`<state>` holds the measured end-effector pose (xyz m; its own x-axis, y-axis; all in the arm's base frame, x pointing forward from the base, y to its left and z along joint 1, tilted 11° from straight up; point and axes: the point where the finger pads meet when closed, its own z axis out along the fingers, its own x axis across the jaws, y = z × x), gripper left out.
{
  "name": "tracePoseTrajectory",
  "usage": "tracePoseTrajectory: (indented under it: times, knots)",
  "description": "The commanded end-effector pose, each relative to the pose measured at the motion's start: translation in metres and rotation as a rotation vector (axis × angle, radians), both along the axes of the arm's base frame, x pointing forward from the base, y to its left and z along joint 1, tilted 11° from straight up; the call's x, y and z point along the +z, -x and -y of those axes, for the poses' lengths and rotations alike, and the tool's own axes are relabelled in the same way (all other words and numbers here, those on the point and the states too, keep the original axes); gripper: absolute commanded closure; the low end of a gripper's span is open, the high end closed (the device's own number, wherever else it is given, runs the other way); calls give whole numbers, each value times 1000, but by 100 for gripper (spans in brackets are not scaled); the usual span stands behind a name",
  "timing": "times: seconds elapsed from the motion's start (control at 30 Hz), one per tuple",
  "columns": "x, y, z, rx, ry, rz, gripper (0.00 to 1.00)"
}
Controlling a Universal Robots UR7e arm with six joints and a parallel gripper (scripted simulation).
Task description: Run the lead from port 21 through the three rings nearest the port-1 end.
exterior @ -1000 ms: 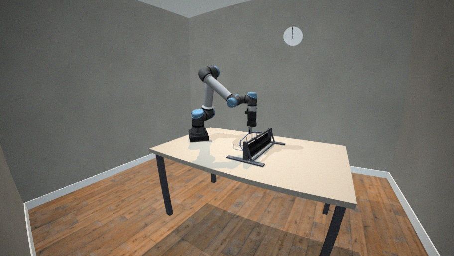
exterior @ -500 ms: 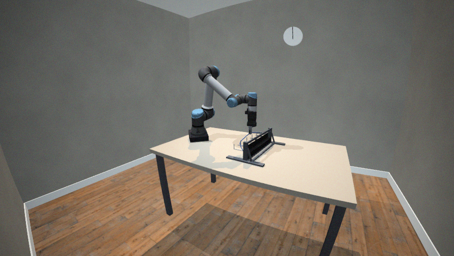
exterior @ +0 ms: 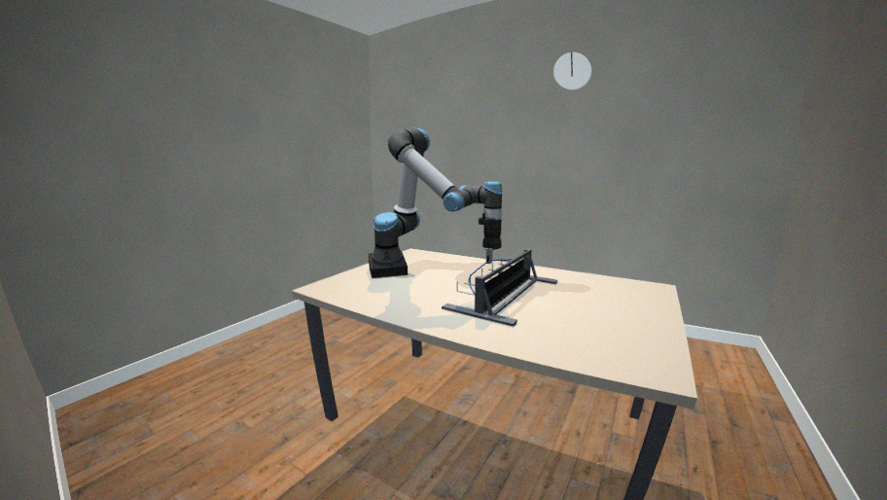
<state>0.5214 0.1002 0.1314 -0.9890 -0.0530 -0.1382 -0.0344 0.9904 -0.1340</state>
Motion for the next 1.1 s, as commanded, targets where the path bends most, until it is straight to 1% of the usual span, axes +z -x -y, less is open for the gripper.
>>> tracePoseTrajectory:
  times: [0.0, 1.07]
  knots:
    - [-2, -2, -4, 6, -10, 6, 100]
    - [-33, -7, -1, 6, -10, 6, 100]
